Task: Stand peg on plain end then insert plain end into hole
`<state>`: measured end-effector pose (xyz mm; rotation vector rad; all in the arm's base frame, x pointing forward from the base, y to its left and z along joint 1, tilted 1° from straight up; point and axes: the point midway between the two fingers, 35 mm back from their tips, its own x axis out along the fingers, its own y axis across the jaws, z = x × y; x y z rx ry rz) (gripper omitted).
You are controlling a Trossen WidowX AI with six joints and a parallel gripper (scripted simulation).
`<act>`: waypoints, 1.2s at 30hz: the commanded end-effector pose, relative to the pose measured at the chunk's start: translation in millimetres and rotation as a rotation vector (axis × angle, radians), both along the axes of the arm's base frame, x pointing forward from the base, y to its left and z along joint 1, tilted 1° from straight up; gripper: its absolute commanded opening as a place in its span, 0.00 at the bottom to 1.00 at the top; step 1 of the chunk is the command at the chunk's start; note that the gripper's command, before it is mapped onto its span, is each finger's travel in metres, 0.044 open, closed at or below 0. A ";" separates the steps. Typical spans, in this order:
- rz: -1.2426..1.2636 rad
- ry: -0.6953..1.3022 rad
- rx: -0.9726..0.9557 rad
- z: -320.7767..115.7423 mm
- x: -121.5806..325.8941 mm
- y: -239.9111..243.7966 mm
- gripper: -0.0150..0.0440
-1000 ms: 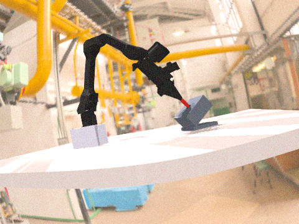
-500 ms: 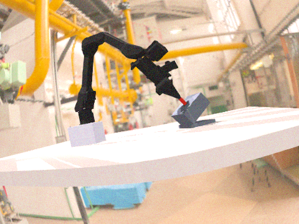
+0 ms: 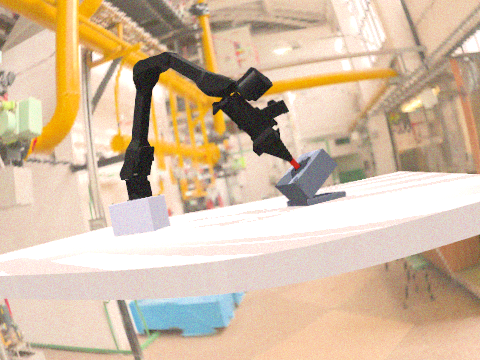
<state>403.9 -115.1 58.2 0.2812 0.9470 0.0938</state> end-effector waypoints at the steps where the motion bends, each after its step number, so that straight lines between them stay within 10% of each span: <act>1: -0.005 -0.001 -0.003 -1.6 3.2 -0.7 0.25; 27: 0.001 0.000 0.000 -7.8 5.5 1.5 0.25; 36: 0.001 0.000 0.000 -7.8 5.5 1.5 0.65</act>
